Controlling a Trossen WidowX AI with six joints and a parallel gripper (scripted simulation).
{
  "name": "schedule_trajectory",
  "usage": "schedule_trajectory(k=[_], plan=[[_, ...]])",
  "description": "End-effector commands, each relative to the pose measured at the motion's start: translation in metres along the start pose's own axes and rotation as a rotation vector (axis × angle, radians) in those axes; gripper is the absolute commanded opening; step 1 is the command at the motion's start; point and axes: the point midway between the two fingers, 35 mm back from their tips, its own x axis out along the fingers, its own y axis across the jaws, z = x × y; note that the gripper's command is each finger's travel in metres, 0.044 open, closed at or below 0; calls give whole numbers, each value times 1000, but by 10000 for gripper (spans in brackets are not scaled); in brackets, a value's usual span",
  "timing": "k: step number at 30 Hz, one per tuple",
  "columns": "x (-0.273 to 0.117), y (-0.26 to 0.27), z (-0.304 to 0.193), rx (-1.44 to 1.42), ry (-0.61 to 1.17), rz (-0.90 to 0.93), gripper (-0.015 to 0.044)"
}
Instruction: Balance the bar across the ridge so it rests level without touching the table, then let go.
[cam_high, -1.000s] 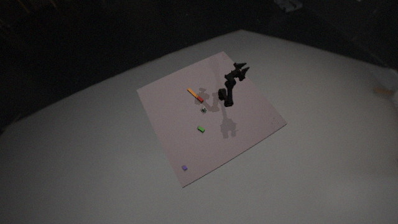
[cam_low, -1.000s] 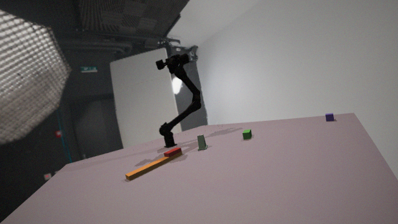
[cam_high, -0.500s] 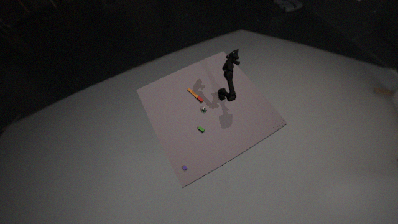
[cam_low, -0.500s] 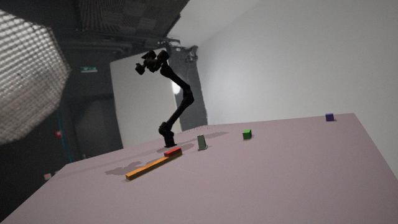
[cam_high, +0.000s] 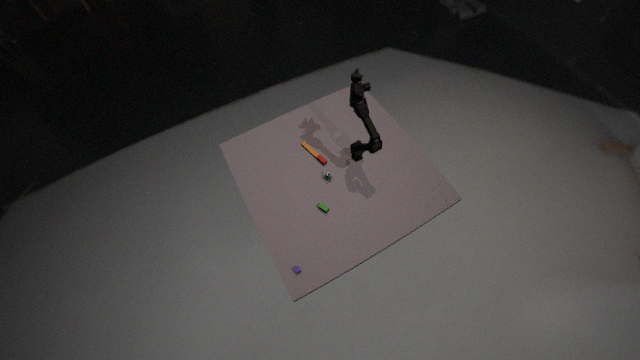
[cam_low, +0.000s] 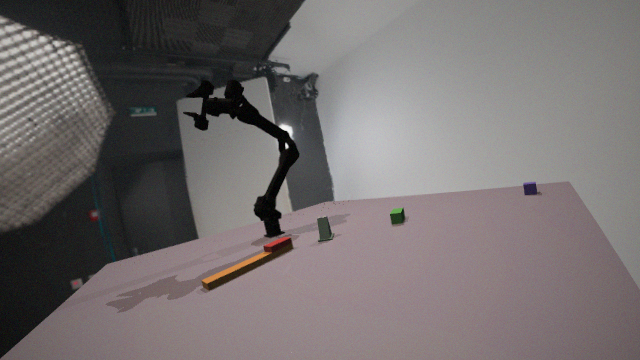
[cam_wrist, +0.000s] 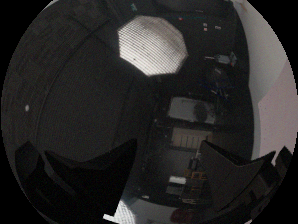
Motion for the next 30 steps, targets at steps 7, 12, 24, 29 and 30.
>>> schedule_trajectory(k=[7, 12, 24, 29, 30], plan=[[13, -54, -80, -213, 263, -152, 315], [7, -88, -125, -342, 424, -232, 315], [-43, -175, -219, -649, 842, -402, 315], [-77, -209, -249, -757, 1021, -464, 315], [-85, -215, -254, -778, 1056, -476, 315]])
